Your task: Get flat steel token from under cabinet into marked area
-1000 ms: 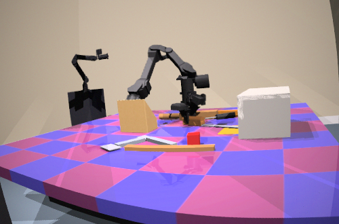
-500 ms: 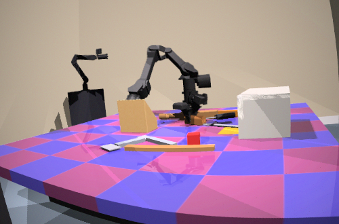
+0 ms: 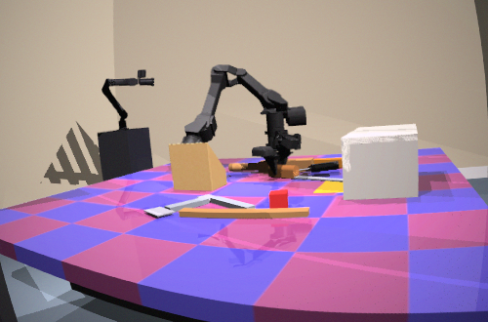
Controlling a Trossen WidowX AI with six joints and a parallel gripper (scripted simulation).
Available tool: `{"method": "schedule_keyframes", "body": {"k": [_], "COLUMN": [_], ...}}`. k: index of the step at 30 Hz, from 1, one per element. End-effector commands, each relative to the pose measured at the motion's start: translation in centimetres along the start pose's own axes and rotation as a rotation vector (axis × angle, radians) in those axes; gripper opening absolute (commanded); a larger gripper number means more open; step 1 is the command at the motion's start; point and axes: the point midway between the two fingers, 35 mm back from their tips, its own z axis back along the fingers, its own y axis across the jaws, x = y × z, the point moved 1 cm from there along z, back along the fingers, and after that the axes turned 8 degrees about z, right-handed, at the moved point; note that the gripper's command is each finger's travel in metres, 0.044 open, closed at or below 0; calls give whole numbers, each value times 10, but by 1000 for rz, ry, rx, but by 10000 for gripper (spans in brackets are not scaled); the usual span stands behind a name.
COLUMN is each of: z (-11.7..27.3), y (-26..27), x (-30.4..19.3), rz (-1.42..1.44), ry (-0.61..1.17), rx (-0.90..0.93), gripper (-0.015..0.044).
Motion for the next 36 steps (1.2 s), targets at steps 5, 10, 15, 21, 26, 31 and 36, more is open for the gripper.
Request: {"method": "schedule_keyframes", "body": {"k": [5,10,15,21,26,31,36], "z": [2,2,0,1,1,0,0], "y": [16,21,17,17,17,17,17], "x": [-1,-2,-3,-2,-2,-2,-2], "rz": [9,9,5,5,5,6,8], "ry": [-3,-3,0,0,0,-3,-3], "rx": [9,10,5,5,5,10,10], "gripper": [0,0,79,200,253,270,270]}}
